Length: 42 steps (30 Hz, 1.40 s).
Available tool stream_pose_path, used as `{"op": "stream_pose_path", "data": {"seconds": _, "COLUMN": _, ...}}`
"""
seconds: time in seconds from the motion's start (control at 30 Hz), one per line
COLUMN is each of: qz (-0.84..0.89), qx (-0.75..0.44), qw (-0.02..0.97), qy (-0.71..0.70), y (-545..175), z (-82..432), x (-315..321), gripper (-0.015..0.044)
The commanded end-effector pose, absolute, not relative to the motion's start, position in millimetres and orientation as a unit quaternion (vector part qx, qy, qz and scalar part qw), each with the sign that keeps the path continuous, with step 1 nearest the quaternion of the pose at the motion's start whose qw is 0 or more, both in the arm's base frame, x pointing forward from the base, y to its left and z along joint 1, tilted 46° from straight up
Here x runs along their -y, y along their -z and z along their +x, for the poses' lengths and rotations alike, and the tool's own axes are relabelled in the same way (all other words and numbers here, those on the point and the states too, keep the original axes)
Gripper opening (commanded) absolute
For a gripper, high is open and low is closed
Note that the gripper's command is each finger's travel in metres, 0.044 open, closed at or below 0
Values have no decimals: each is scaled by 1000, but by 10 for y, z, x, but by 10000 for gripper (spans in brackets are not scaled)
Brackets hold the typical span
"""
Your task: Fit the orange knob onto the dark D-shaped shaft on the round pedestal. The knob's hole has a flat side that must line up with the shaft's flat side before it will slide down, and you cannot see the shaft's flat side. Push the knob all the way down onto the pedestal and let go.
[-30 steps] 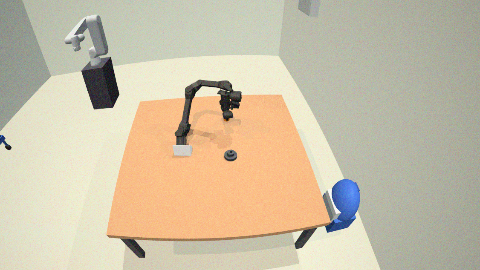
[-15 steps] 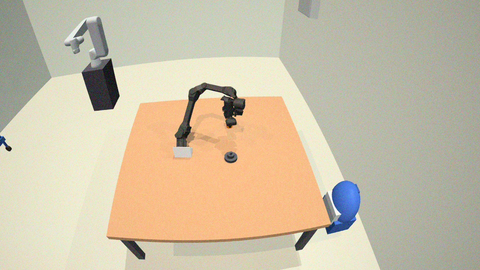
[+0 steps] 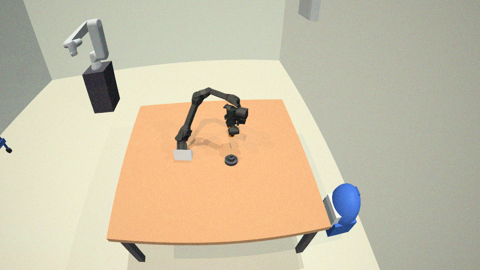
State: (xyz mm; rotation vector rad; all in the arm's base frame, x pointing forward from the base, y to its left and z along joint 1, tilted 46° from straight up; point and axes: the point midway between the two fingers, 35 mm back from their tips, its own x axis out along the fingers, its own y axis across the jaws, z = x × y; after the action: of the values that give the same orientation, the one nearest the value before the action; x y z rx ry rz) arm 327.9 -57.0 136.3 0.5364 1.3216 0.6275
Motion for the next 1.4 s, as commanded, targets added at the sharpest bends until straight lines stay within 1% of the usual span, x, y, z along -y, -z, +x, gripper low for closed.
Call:
{"op": "stream_pose_path", "data": {"seconds": 0.0, "qz": 240, "qx": -598, "qw": 711, "qy": -283, "y": -1233, "z": 3287, "x": 662, "gripper": 0}}
{"op": "stream_pose_path", "data": {"seconds": 1.07, "qz": 238, "qx": -605, "qw": 700, "qy": -297, "y": -314, "z": 3225, "x": 1157, "gripper": 0}}
{"op": "stream_pose_path", "data": {"seconds": 1.37, "qz": 238, "qx": -605, "qw": 699, "qy": -298, "y": -224, "z": 3225, "x": 1129, "gripper": 0}}
